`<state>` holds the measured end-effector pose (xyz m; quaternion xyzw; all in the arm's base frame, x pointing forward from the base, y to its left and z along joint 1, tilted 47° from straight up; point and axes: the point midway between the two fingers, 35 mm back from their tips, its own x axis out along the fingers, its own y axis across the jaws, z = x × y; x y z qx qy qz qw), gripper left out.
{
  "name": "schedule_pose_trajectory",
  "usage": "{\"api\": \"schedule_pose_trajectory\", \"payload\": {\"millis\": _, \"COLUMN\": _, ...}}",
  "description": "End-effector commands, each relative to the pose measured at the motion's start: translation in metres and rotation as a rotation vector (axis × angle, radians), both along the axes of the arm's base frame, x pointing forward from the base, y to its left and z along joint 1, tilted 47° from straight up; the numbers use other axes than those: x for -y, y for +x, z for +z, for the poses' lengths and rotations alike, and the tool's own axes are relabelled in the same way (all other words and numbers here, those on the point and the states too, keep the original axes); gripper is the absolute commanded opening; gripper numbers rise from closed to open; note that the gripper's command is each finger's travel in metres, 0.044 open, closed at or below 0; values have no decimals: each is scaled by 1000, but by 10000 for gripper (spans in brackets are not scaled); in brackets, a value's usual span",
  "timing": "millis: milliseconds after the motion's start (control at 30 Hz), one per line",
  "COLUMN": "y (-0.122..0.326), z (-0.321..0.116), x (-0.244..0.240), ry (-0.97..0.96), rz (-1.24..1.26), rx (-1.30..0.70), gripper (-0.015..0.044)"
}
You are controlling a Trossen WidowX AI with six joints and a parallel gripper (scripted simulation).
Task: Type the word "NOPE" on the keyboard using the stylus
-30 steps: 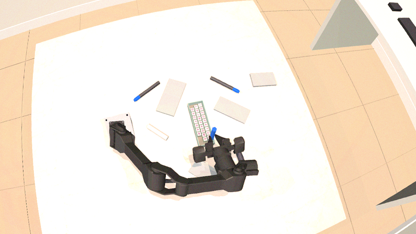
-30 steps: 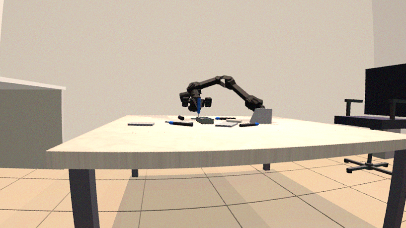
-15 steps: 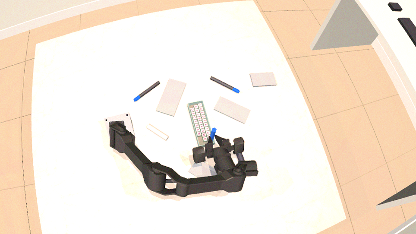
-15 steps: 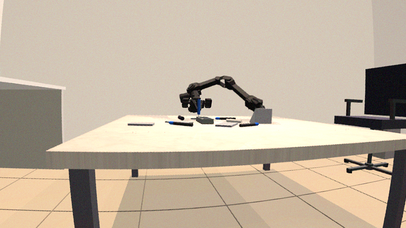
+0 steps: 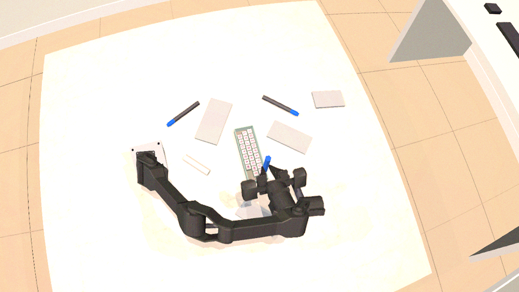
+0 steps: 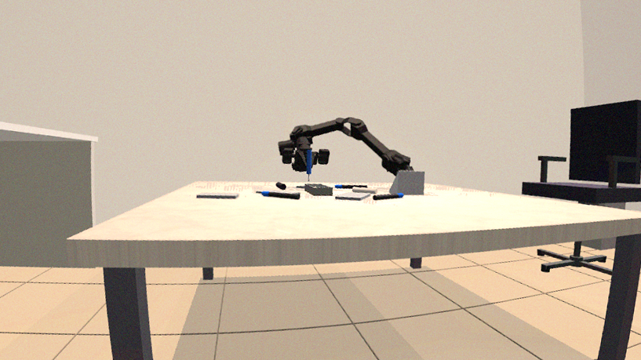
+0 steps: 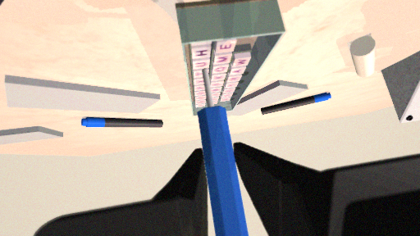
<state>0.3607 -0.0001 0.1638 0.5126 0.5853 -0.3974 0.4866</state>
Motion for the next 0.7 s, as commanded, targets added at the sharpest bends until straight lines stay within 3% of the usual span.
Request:
{"api": "schedule_pose_trajectory", "payload": {"millis": 0, "y": -2, "z": 11, "x": -10, "ry": 4, "rz": -3, "rx": 3, "gripper": 81}}
{"api": "schedule_pose_trajectory", "payload": {"millis": 100, "y": -1, "z": 8, "x": -8, "ry": -1, "rz": 8, "rx": 9, "gripper": 84}}
{"api": "schedule_pose_trajectory", "payload": {"millis": 433, "y": -1, "z": 8, "x": -9, "ry": -1, "rz": 8, "rx": 9, "gripper": 0}}
{"api": "schedule_pose_trajectory", "payload": {"millis": 667, "y": 1, "z": -12, "x": -28, "ry": 1, "rz": 5, "rx": 7, "gripper": 0}}
